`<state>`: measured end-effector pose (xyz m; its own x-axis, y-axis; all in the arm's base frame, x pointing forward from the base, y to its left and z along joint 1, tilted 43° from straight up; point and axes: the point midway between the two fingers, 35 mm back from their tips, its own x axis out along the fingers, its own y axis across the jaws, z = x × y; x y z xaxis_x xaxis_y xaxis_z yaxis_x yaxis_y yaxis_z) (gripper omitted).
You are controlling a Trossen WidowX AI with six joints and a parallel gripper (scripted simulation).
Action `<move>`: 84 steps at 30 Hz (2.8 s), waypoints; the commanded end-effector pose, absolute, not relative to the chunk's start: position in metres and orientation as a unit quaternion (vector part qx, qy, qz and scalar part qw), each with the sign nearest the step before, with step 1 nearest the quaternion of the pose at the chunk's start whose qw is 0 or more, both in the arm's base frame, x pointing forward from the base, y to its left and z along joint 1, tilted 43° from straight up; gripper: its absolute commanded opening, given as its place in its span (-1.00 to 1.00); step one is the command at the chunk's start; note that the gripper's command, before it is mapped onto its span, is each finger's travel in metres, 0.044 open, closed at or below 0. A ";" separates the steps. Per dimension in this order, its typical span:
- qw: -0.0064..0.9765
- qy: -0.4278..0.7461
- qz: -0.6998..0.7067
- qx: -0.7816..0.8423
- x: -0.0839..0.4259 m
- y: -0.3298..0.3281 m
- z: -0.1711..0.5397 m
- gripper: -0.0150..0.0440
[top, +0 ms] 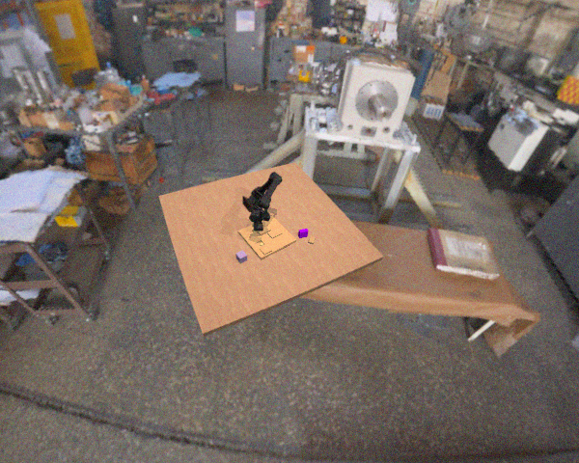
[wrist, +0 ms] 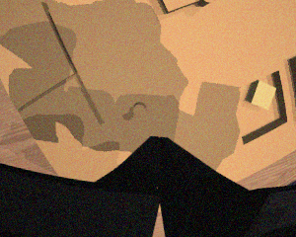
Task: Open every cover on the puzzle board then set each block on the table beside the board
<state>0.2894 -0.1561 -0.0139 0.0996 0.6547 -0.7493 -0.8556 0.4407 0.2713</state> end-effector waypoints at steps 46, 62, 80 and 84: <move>0.675 0.278 0.611 -0.305 0.223 -0.128 -0.001 -0.49; 0.675 0.278 0.611 -0.305 0.225 -0.118 -0.013 -0.49; 0.676 0.278 0.611 -0.305 0.227 -0.106 -0.027 -0.49; 0.676 0.277 0.611 -0.305 0.227 -0.103 -0.029 -0.49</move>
